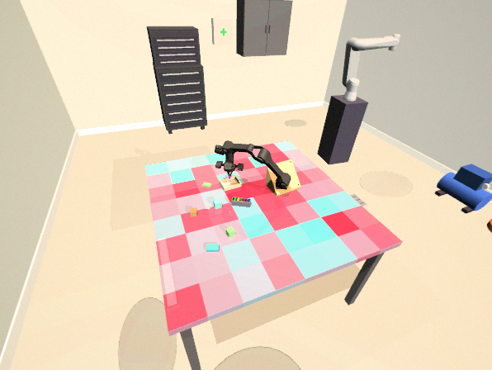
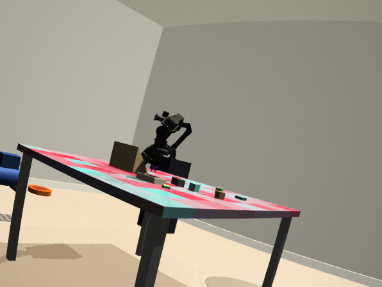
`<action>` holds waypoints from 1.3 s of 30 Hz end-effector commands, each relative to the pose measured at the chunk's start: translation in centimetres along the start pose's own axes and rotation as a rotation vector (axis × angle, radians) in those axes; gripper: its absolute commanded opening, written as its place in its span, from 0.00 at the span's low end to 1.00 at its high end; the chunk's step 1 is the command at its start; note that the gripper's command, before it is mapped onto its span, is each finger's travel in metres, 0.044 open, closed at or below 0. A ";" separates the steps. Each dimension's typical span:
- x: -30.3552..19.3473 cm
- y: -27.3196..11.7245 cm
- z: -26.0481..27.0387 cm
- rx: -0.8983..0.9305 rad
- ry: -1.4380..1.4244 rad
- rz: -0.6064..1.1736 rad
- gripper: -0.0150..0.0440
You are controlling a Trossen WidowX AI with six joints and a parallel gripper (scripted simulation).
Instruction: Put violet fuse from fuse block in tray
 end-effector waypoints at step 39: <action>-0.1 -1.4 0.1 0.010 0.008 -0.006 0.81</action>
Point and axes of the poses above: the point midway between the two fingers, 35 mm back from their tips, its own y axis out along the fingers, its own z axis across the jaws, x = y × z, the point moved 6 cm from there along -y, back along the fingers, and after that the axes turned 8 degrees about y, right-handed, at the moved point
